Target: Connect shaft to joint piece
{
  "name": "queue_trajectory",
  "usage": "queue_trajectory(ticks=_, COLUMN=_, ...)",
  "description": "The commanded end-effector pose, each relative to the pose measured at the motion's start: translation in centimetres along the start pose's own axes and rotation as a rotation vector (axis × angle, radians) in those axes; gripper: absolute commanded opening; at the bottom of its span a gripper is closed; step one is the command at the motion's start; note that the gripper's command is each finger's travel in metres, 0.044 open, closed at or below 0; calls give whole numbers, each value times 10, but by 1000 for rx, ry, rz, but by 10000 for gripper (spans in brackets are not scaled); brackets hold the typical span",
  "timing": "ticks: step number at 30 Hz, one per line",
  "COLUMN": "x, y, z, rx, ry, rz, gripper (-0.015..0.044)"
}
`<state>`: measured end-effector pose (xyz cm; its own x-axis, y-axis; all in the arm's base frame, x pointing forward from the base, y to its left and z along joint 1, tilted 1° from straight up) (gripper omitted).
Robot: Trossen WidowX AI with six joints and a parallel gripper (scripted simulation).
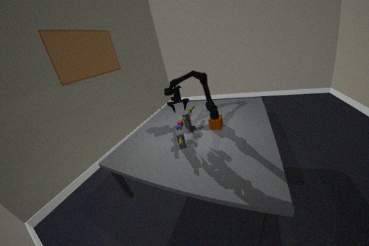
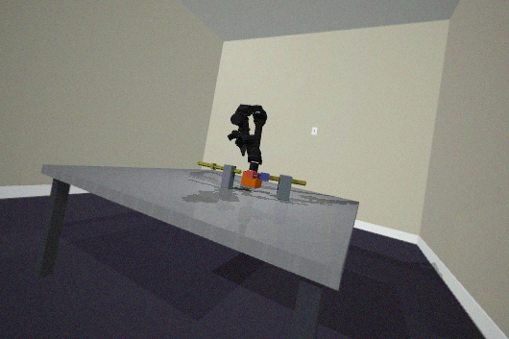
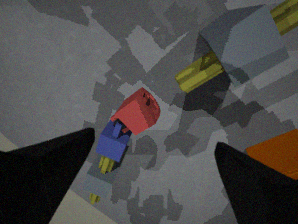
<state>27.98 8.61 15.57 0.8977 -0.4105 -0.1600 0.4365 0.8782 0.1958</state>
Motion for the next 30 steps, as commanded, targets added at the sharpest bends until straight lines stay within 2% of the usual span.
queue_trajectory(ticks=1, x=3, y=-8, z=-4, rx=35, ry=28, rz=-126, gripper=440)
queue_trajectory(ticks=21, x=22, y=-47, z=-15, rx=225, ry=177, rz=-767, gripper=440)
queue_trajectory(ticks=30, x=23, y=-49, z=-15, rx=232, ry=183, rz=-788, gripper=440)
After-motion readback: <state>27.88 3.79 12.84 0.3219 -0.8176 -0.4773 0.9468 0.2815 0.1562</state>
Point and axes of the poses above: the point midway between the two fingers, 35 mm back from their tips, its own z axis back along the fingers, its own y axis across the jaws, x = y × z, the point moved 1 cm from there along z, back along the fingers, and after that the axes turned 14 degrees about z, right-handed, at the moved point
